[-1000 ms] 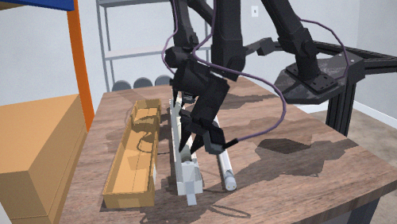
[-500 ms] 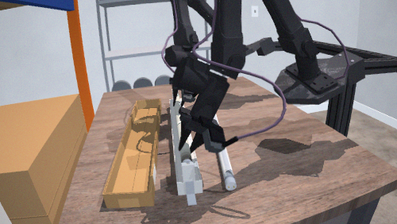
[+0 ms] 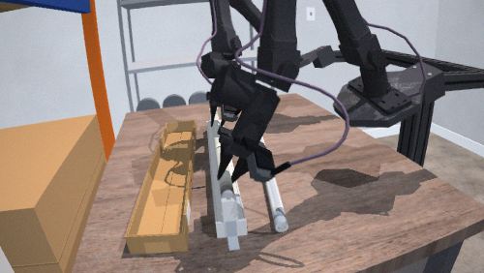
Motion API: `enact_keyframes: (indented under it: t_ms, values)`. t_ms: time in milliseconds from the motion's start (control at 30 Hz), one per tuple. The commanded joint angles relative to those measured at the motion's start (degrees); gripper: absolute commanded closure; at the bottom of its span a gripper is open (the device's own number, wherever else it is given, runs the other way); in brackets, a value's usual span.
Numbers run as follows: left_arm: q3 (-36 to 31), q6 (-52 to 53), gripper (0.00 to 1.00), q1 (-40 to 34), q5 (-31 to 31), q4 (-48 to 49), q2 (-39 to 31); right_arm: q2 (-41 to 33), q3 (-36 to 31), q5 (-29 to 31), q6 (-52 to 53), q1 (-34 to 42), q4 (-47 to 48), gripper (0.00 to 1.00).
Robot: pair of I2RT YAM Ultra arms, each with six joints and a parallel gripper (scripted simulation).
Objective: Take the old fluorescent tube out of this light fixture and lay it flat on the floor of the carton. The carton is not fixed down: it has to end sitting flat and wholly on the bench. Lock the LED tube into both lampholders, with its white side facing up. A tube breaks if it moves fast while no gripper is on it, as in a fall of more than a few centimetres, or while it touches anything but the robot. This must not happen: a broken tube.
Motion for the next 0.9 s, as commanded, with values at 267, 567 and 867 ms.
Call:
enact_keyframes:
  t_ms: [267,567,867]
  values:
    - [0.29,0.03,0.89,-0.58,-0.71,-3.67,-3.87,-3.86,1.82,0.83,1.53,1.86,-3.02,0.89]
    - [-0.18,-0.42,0.89,-0.49,-0.8,-5.43,-5.55,-4.87,2.03,0.9,1.89,2.26,-4.59,0.89]
    - [-0.12,-0.42,0.89,-0.5,-0.87,-6.5,-7.27,-5.91,2.14,0.99,2.21,2.69,-5.76,0.89]
